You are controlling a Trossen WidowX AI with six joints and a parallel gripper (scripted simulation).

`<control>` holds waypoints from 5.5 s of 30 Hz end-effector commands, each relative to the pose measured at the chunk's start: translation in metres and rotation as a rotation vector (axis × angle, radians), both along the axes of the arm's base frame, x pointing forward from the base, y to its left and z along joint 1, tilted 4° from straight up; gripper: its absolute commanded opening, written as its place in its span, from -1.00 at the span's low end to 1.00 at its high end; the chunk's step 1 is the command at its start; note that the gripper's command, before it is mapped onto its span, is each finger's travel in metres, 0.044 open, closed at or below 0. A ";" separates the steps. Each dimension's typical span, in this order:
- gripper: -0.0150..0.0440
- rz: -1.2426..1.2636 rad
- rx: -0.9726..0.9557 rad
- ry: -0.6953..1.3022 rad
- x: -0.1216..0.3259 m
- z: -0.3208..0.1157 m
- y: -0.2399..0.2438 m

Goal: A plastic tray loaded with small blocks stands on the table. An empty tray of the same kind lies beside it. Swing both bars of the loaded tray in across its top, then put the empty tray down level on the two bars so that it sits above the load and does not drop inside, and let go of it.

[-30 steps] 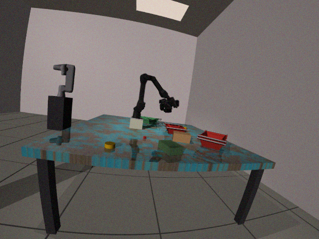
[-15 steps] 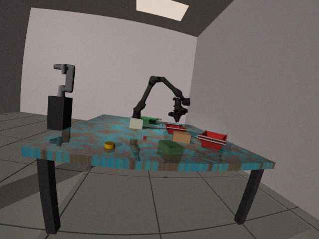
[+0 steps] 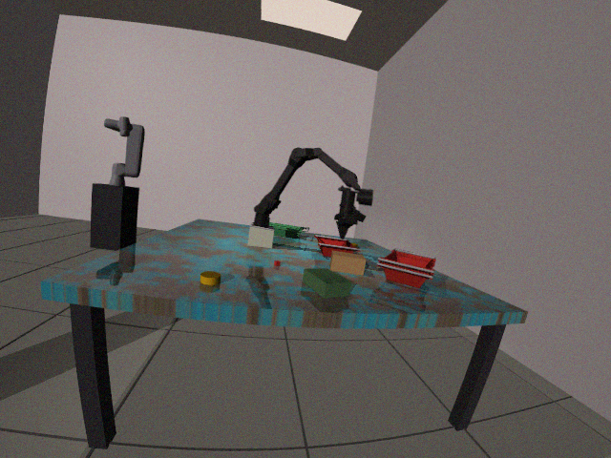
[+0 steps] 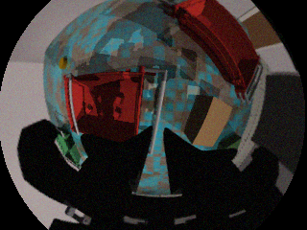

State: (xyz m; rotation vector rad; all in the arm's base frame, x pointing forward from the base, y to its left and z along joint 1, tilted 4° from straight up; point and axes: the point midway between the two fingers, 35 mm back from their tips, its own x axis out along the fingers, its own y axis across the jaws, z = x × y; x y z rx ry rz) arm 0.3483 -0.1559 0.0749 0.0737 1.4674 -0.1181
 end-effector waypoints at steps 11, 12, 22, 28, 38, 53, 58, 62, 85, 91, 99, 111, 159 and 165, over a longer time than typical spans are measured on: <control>-0.22 -0.014 0.018 0.005 0.005 -0.060 -0.001; -0.22 -0.014 0.018 0.005 0.005 -0.060 -0.001; -0.22 -0.014 0.019 0.004 0.005 -0.032 0.017; -0.22 -0.014 0.021 0.004 0.007 -0.026 0.032; -0.22 -0.014 0.024 0.004 0.013 -0.039 0.069; -0.22 -0.014 0.024 0.003 0.011 0.002 0.070; -0.22 -0.016 0.031 0.012 0.011 -0.007 0.071; -0.22 -0.016 0.031 0.012 0.011 -0.007 0.071; -0.22 -0.016 0.031 0.011 0.011 -0.007 0.071; -0.22 -0.016 0.031 0.011 0.011 -0.007 0.071; -0.22 -0.016 0.031 0.011 0.011 -0.007 0.071; -0.22 -0.016 0.031 0.011 0.011 -0.007 0.071; -0.49 -0.016 0.031 0.011 0.011 -0.007 0.071; -0.49 -0.016 0.031 0.011 0.011 -0.007 0.071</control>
